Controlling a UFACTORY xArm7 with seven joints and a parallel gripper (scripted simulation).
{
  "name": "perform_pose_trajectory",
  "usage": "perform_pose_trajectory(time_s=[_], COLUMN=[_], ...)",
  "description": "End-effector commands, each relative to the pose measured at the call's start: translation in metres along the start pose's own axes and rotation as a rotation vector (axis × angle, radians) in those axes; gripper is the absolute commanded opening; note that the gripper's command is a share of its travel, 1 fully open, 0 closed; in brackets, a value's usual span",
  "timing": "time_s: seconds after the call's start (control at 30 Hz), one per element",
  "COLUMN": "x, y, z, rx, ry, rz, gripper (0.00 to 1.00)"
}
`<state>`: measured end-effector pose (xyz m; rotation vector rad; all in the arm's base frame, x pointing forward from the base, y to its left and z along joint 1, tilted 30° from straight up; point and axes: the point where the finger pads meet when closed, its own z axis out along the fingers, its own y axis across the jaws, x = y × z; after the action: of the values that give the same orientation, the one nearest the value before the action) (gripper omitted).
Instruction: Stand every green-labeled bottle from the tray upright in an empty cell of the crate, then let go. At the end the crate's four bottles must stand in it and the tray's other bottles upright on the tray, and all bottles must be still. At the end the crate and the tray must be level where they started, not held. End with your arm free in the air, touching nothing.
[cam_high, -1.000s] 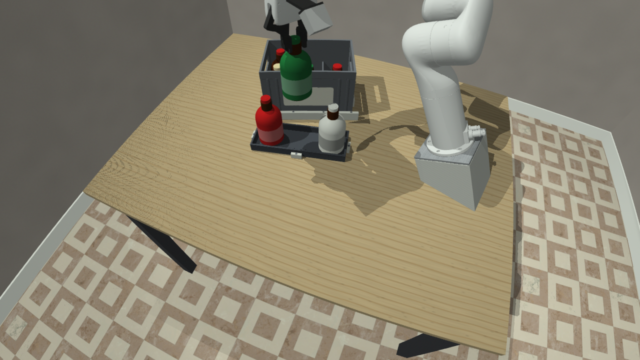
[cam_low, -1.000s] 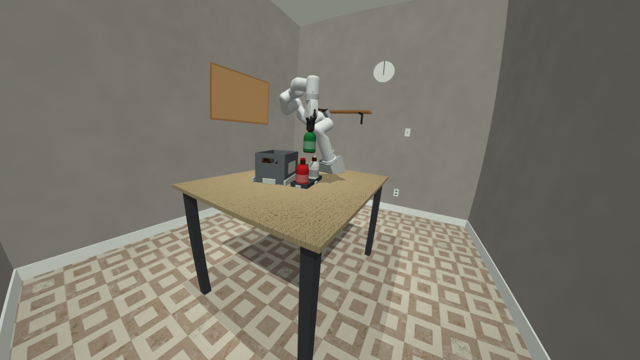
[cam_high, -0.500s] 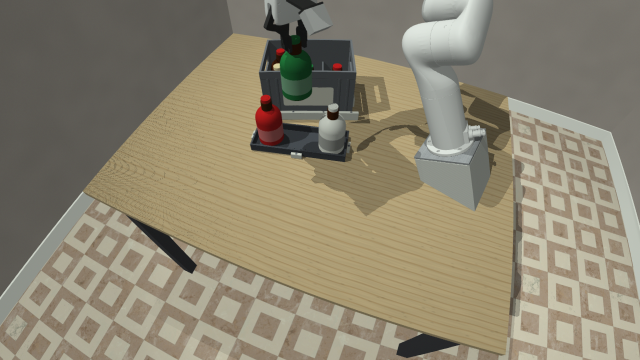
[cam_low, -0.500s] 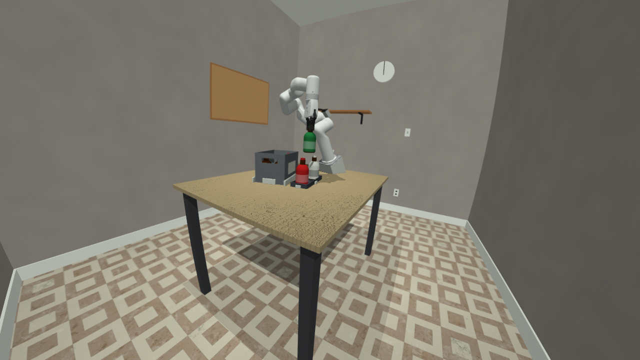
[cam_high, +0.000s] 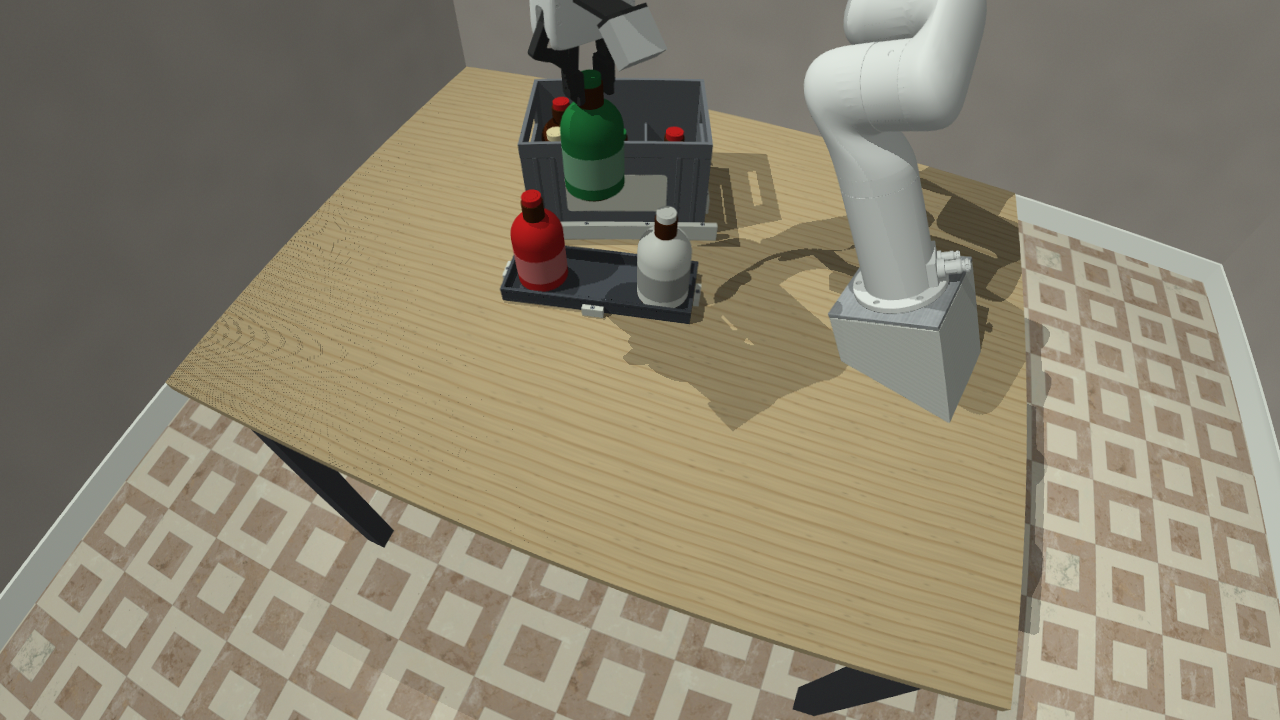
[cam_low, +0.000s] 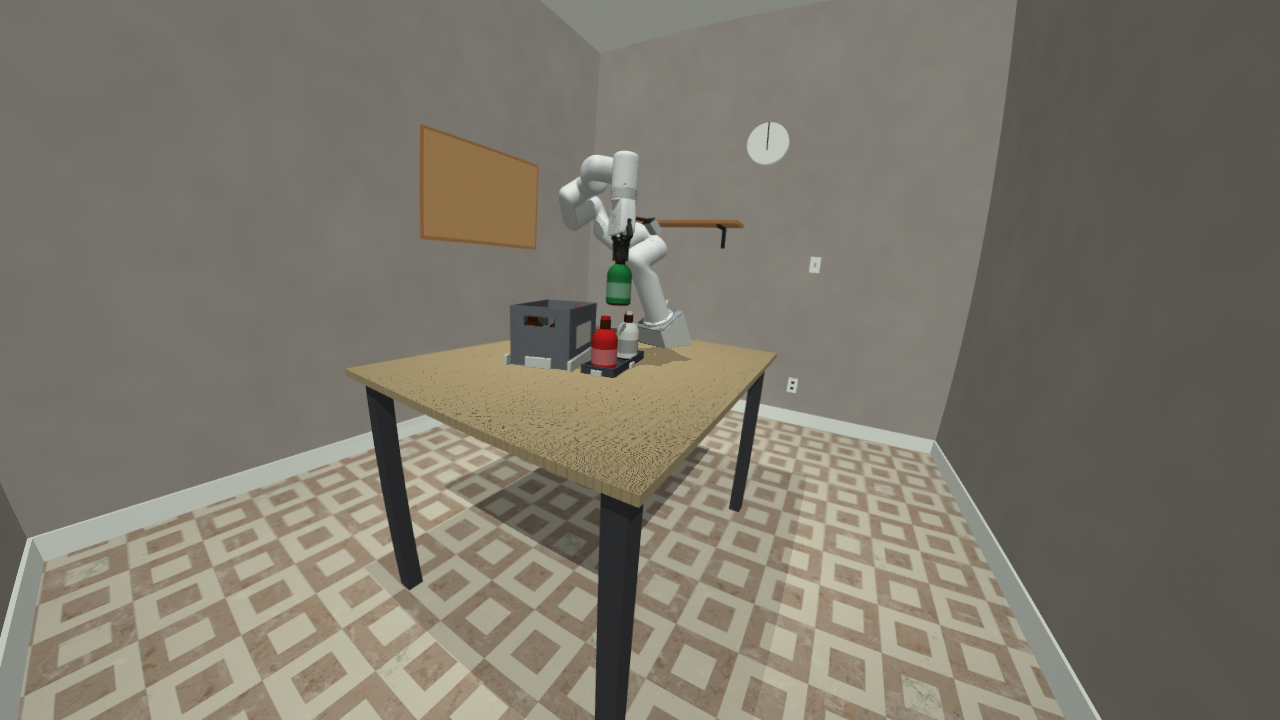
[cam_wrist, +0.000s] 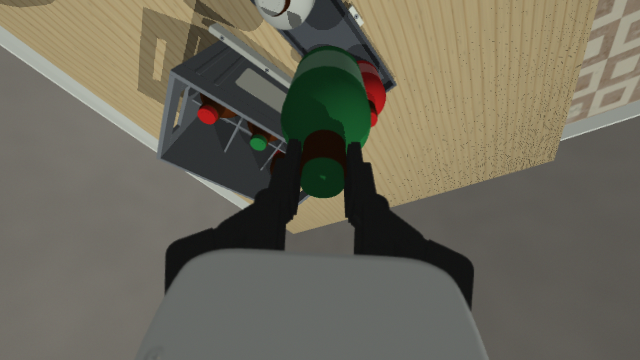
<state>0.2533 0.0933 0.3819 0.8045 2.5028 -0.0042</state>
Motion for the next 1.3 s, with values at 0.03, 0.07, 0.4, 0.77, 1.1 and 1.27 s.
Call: perform_pose_trajectory(time_s=[0.03, 0.07, 0.4, 0.77, 1.1, 1.27], x=[-0.001, -0.001, -0.003, -0.006, -0.011, -0.013], y=[0.000, 0.000, -0.004, -0.009, -0.017, -0.021], z=[-0.001, -0.001, -0.001, -0.001, -0.001, -0.001], rx=[-0.004, -0.004, -0.004, -0.004, -0.004, -0.004], ry=[-0.001, -0.001, -0.001, -0.001, -0.001, -0.001], rz=[0.000, 0.000, 0.000, 0.000, 0.000, 0.000], gripper=[0.00, 0.00, 0.00, 0.00, 0.00, 0.00])
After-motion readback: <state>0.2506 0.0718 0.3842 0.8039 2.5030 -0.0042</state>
